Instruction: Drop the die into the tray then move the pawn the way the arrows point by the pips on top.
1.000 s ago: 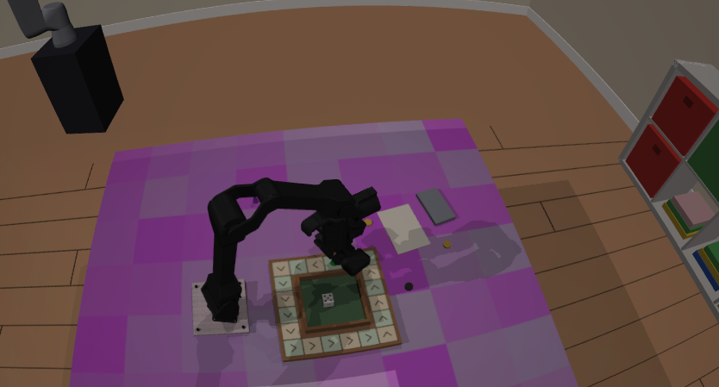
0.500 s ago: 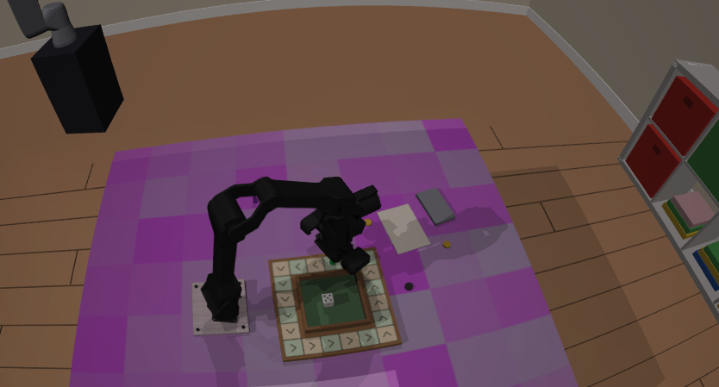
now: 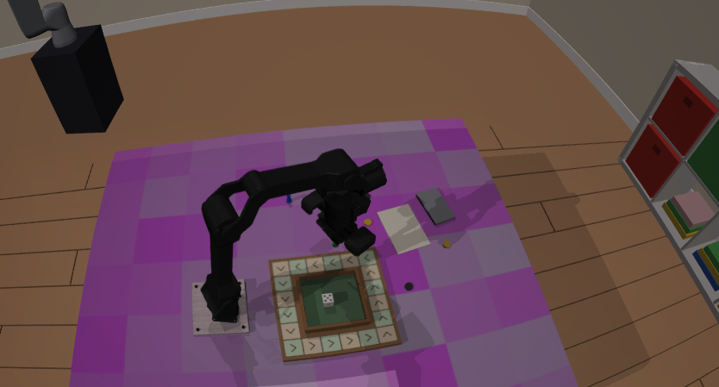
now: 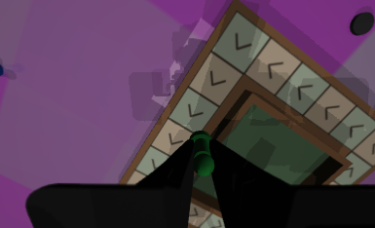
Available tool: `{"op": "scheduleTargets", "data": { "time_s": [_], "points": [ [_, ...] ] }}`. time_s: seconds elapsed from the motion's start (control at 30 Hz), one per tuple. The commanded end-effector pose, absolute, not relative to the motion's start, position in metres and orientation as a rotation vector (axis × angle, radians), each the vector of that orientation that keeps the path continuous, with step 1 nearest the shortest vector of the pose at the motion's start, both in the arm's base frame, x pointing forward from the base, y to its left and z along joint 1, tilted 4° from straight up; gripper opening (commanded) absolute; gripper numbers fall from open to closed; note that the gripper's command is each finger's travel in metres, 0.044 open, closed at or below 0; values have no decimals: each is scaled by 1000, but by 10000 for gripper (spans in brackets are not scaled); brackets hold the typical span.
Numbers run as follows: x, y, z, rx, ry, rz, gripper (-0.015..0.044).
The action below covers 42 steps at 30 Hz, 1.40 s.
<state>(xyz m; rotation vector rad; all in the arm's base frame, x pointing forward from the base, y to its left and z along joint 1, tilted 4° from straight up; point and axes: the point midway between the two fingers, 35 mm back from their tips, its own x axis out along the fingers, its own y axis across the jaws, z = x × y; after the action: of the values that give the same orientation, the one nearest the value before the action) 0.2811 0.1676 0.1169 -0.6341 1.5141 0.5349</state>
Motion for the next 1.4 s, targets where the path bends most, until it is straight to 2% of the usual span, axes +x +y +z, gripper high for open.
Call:
{"op": "scheduleTargets", "data": {
  "time_s": [0.0, 0.3, 1.37],
  "points": [
    [280, 169, 137, -628, 1508, 535, 0],
    [275, 166, 160, -628, 1509, 535, 0],
    [200, 84, 122, -636, 1513, 534, 0]
  ]
}}
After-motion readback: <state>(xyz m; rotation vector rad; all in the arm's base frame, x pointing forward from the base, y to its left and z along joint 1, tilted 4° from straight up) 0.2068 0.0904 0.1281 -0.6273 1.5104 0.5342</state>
